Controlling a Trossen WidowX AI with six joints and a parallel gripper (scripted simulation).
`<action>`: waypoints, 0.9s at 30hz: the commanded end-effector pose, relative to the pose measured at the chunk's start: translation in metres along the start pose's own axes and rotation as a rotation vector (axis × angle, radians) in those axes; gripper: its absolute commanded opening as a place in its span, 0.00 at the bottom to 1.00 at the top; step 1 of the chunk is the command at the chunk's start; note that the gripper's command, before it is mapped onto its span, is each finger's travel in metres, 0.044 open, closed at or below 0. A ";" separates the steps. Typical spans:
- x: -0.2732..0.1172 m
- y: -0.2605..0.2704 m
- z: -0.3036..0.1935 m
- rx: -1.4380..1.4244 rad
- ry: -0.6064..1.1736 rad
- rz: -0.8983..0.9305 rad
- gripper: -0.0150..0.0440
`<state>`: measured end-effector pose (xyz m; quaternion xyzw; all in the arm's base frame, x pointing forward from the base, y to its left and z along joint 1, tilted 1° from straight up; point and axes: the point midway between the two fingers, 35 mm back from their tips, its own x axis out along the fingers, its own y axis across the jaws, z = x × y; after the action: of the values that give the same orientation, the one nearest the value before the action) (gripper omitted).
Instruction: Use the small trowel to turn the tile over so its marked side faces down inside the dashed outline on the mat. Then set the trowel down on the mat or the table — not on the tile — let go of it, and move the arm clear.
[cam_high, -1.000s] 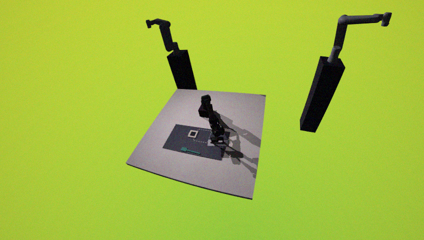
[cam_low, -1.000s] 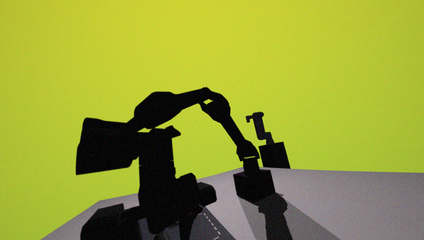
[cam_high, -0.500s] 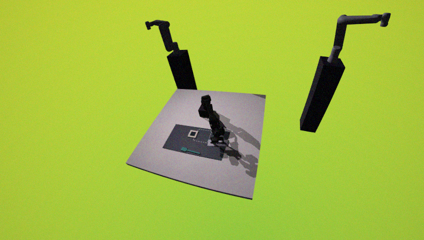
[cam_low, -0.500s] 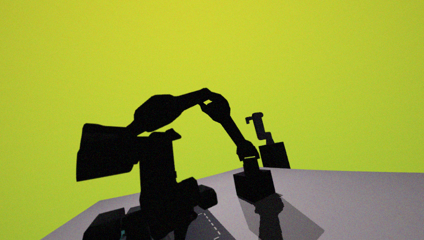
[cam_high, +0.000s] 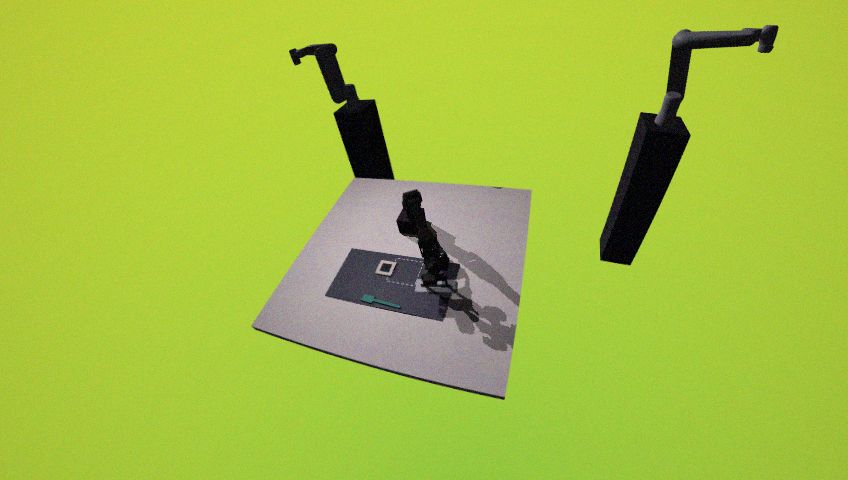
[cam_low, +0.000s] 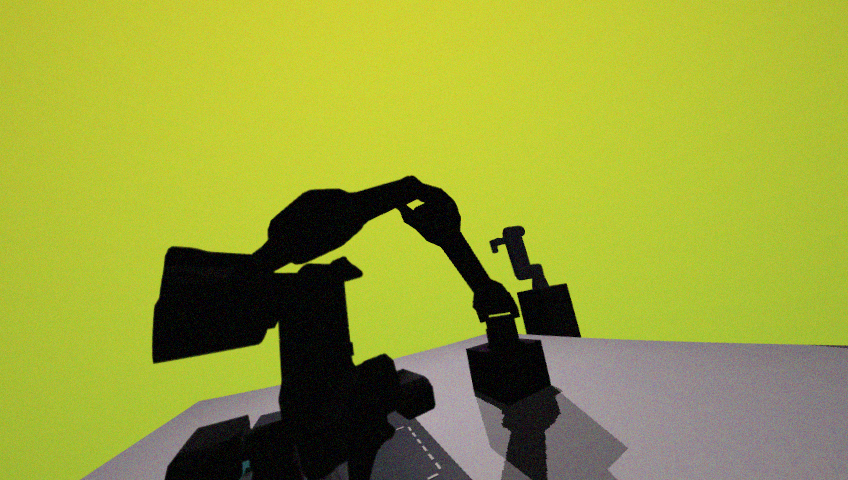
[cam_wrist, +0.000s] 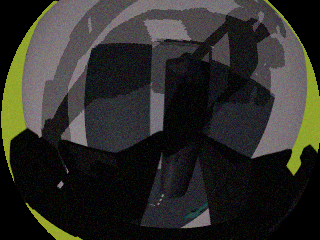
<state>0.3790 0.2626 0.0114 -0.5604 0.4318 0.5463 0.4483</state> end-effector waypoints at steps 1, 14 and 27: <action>0.001 0.000 0.000 0.041 -0.002 0.000 0.47; 0.001 0.000 0.000 0.174 -0.002 0.000 0.65; 0.001 0.000 0.000 0.174 -0.002 0.000 0.71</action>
<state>0.3792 0.2629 0.0113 -0.5203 0.4757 0.5084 0.4945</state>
